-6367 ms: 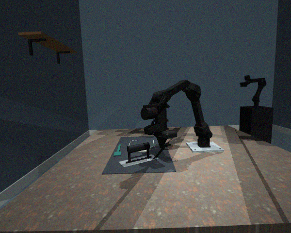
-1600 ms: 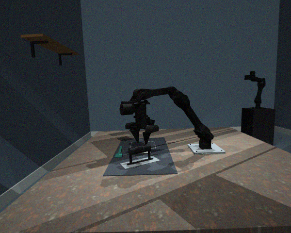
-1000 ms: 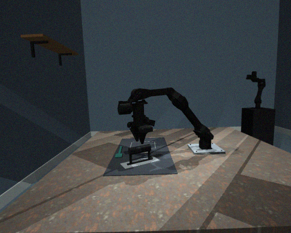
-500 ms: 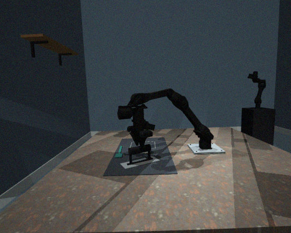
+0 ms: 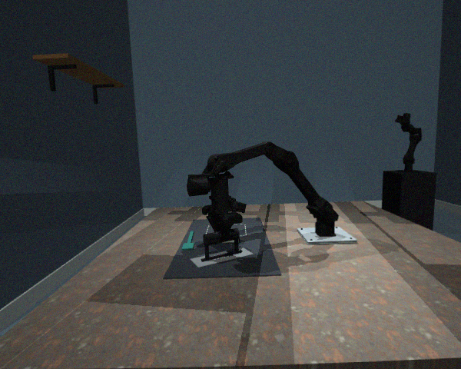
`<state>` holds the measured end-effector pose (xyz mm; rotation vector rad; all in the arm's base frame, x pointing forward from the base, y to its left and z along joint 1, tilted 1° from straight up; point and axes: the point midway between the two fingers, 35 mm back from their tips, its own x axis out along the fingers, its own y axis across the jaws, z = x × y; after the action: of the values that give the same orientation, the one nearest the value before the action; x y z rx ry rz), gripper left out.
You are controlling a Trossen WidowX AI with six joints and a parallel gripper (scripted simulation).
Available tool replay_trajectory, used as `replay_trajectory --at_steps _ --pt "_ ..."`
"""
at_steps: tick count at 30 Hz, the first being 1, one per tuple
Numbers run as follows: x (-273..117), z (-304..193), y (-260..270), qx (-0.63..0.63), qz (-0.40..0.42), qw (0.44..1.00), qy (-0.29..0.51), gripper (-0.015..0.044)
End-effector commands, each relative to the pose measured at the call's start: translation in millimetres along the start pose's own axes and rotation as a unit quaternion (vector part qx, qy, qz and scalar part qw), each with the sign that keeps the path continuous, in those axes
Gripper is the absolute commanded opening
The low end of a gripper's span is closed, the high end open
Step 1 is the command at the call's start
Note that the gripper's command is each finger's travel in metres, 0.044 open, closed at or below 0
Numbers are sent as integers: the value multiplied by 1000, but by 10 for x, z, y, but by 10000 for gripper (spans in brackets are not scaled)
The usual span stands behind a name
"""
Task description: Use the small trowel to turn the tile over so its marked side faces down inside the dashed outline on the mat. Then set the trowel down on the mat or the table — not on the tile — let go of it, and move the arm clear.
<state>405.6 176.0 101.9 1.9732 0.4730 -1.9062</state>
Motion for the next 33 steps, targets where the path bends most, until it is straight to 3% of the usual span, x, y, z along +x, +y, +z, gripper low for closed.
replay_trajectory --at_steps 1,4,25,33 --pt "-3 -3 0 3 -1 1000 3 165" --pt "-3 -3 0 3 -1 1000 3 130" --pt "-3 -3 0 0 -1 1000 3 130" --pt "-3 -3 0 -108 0 994 3 130"
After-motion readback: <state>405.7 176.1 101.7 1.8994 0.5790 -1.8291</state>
